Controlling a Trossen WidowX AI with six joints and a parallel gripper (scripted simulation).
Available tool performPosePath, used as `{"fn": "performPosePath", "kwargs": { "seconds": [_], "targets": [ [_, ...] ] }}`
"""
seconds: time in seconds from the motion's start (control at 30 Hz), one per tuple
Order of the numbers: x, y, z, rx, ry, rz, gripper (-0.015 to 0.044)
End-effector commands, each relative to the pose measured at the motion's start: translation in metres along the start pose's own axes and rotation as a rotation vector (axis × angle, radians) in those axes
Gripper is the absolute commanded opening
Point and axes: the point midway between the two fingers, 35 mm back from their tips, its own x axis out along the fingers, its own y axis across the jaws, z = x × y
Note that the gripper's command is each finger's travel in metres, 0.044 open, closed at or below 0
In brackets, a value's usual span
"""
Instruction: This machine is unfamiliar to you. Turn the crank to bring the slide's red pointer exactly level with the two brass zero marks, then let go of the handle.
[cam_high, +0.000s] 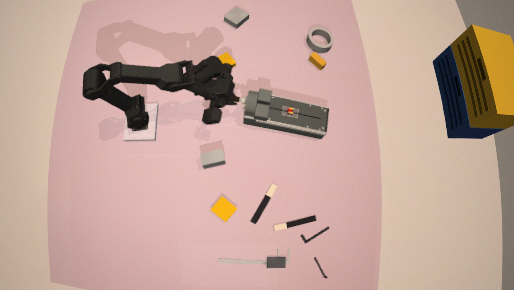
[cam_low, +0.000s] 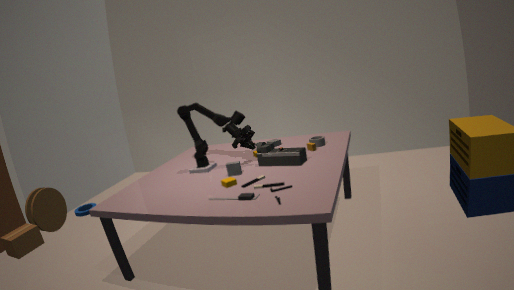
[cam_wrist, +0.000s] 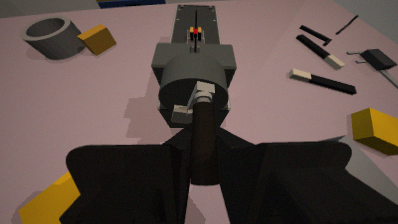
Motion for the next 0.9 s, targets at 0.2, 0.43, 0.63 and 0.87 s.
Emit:
{"fn": "performPosePath", "kwargs": {
  "seconds": [0.2,0.43,0.63,0.87],
  "targets": [
    [0.0025,-0.0099,-0.0027,0.007,0.002,-0.027,0.0],
    [0.0036,-0.0113,-0.0038,0.007,0.002,-0.027,0.0],
    [0.0047,-0.0128,-0.0049,0.007,0.002,-0.027,0.0],
    [0.0064,-0.015,-0.0065,0.007,0.002,-0.028,0.0]
  ]
}}
